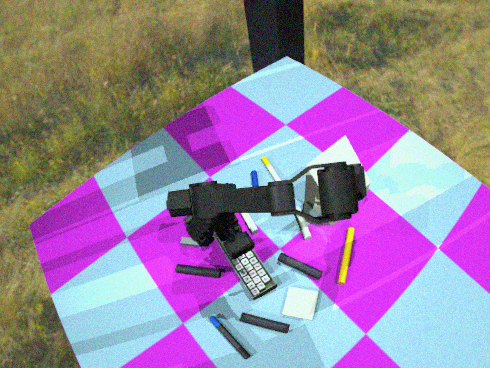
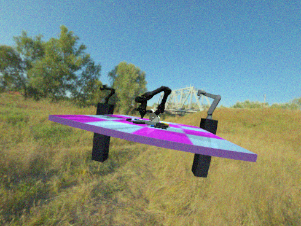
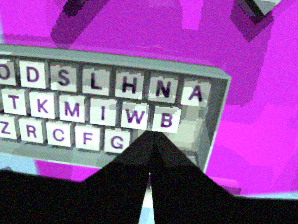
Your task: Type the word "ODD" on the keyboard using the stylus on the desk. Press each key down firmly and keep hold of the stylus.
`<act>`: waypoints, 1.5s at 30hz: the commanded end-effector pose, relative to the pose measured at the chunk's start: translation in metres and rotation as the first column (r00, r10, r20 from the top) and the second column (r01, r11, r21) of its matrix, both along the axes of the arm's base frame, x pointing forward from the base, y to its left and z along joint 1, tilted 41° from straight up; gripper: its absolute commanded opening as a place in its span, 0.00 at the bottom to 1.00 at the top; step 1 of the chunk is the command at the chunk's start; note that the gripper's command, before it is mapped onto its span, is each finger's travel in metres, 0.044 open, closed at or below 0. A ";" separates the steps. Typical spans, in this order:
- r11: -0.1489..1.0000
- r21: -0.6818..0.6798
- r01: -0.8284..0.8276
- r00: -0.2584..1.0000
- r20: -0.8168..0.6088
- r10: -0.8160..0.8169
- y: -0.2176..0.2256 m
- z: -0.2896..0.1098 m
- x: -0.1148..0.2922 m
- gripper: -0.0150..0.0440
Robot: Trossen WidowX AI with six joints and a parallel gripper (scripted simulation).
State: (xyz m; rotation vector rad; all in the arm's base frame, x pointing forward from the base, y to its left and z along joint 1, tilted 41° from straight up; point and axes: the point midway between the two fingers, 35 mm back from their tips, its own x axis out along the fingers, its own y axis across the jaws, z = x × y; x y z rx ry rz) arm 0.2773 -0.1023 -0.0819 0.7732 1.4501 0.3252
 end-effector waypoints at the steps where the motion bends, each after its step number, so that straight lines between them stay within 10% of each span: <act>1: 1.000 0.001 -0.004 1.000 -0.004 0.004 0.010 0.006 -0.009 0.25; 22: 1.000 0.006 -0.004 1.000 -0.005 0.005 0.087 0.070 -0.004 0.25; 45: 1.000 0.003 0.006 1.000 0.000 -0.006 0.050 0.111 -0.009 0.25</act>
